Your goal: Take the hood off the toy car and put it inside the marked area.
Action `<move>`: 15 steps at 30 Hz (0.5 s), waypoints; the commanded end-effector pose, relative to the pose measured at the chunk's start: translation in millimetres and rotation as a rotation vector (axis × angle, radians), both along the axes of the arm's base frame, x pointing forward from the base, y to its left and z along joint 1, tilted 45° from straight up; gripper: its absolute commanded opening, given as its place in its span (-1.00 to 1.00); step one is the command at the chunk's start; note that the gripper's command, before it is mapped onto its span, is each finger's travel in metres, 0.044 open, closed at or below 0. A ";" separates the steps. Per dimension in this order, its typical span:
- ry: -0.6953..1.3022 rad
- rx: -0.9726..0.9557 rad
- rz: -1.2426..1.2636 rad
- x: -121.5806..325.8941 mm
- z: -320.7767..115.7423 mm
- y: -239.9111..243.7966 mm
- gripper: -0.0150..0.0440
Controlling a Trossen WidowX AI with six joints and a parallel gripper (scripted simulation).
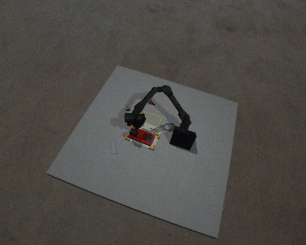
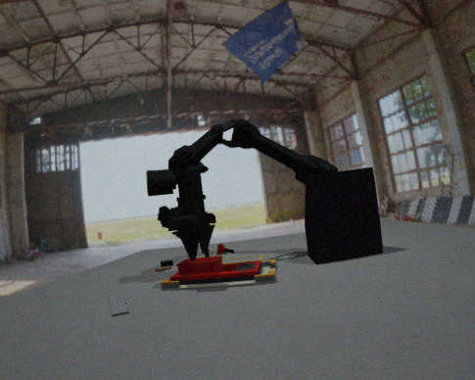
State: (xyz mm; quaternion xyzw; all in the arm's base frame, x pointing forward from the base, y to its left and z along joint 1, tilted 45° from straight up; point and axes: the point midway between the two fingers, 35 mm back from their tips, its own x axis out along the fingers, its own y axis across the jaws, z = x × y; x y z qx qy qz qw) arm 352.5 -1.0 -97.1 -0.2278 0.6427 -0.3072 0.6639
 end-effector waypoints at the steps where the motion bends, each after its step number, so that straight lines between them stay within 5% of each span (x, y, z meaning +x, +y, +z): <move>1: 0.003 -0.005 0.006 -0.1 -1.6 -2.3 1.00; 15: 0.003 -0.006 0.006 -0.2 -5.7 -6.5 1.00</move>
